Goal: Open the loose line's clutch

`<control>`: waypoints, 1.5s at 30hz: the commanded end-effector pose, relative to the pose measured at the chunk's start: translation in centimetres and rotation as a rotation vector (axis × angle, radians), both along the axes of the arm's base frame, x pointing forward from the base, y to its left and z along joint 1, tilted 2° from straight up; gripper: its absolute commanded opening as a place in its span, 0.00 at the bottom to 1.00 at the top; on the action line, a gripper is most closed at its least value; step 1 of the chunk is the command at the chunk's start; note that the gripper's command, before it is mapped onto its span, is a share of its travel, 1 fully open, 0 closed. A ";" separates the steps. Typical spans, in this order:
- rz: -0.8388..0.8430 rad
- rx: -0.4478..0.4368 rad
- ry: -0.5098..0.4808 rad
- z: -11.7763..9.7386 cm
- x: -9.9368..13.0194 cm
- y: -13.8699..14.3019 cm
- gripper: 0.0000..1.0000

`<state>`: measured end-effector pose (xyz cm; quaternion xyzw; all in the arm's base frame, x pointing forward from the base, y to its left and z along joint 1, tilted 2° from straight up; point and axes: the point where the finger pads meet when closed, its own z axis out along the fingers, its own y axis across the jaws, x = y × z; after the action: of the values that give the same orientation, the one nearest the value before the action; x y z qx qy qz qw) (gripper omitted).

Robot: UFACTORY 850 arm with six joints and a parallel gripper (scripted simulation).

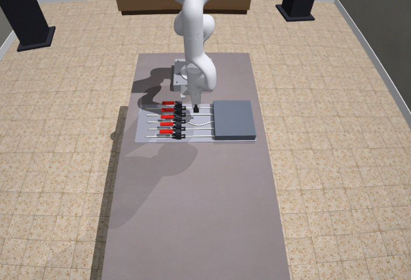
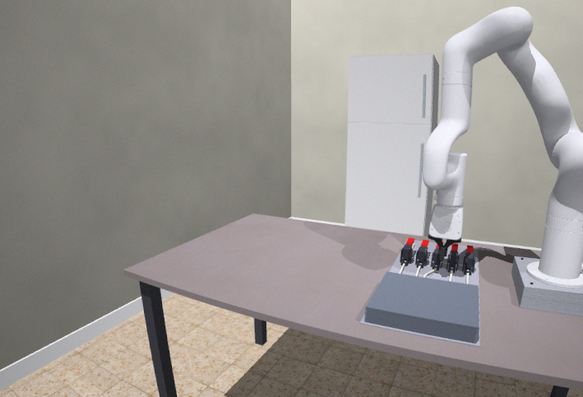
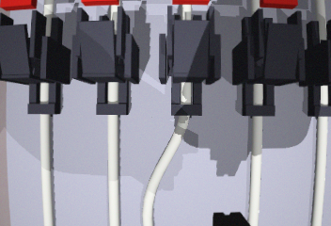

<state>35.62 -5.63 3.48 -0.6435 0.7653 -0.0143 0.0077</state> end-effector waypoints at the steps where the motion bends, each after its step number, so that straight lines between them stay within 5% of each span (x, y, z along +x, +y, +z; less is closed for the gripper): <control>1: 0.000 -0.016 0.015 0.3 0.1 0.0 0.00; 45: 0.000 -0.015 0.015 1.5 0.1 0.0 0.00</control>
<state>35.59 -5.59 4.88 -0.6437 0.7650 -0.0144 0.0159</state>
